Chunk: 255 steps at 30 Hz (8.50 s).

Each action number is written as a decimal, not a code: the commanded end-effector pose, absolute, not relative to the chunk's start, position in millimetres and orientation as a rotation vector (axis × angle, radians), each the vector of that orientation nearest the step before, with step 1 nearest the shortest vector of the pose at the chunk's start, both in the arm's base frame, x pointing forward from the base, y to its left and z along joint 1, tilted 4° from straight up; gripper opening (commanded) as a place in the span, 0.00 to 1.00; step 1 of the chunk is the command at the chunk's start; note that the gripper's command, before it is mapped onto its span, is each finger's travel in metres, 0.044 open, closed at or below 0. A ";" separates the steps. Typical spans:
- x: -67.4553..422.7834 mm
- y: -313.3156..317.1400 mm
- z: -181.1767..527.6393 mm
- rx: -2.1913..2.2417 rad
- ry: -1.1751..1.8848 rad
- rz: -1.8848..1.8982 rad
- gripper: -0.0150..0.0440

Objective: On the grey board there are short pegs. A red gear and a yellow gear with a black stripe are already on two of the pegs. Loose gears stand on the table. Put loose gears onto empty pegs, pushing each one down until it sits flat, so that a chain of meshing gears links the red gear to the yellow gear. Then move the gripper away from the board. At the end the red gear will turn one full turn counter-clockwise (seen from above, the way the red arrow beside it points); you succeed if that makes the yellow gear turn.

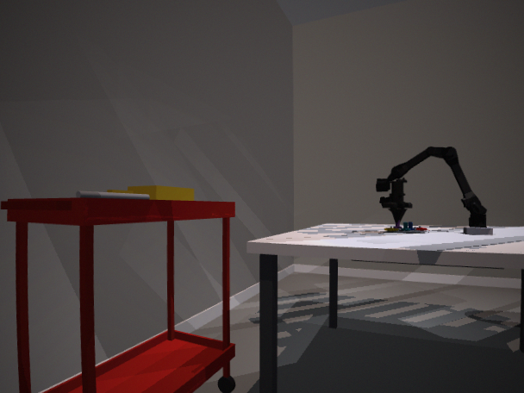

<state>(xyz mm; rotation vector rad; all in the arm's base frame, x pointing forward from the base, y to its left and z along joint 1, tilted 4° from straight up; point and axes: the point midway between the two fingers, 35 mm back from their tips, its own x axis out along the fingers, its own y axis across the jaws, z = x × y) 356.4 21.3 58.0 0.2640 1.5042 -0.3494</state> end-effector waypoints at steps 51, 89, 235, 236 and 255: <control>356.2 21.4 50.3 0.210 1.518 -0.302 0.25; 350.5 26.4 141.2 0.097 1.536 -0.195 0.94; 167.4 275.9 164.6 0.111 1.554 -0.181 1.00; 167.4 275.9 164.6 0.111 1.554 -0.181 1.00; 167.4 275.9 164.6 0.111 1.554 -0.181 1.00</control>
